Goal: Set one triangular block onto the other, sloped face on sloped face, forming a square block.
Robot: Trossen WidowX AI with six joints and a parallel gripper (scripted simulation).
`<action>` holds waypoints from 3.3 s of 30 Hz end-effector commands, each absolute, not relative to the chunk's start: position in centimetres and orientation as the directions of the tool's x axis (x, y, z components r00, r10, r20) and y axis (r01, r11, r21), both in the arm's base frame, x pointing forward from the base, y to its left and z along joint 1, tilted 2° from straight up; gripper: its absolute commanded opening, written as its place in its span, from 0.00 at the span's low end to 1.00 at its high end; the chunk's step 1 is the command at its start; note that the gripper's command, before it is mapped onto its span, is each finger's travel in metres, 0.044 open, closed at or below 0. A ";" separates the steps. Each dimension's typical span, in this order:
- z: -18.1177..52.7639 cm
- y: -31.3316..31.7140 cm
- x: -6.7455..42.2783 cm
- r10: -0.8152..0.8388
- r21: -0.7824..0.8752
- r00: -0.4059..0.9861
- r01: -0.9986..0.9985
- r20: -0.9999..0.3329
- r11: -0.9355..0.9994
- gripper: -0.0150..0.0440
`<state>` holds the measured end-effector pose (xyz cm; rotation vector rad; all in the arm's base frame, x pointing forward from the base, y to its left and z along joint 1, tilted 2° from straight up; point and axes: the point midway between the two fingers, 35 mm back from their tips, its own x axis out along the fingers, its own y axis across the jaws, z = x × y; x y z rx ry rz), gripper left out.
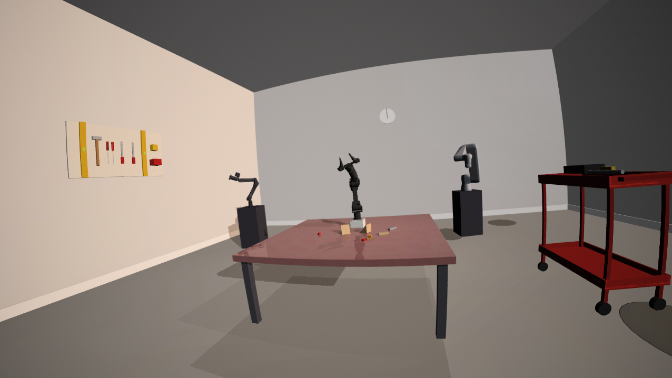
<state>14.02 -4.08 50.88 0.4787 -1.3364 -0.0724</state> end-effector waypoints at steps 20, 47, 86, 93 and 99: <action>29.5 -12.0 30.0 -0.355 0.932 0.932 0.068 0.068 0.357 1.00; 5.8 -10.0 16.9 0.049 0.020 0.506 0.129 -0.861 -0.991 1.00; 1.4 -10.4 20.1 0.049 0.020 0.504 0.130 -0.862 -0.991 1.00; 0.4 -10.3 20.7 0.049 0.020 0.504 0.130 -0.862 -0.991 1.00; -0.4 -10.1 21.2 0.049 0.020 0.505 0.130 -0.862 -0.991 1.00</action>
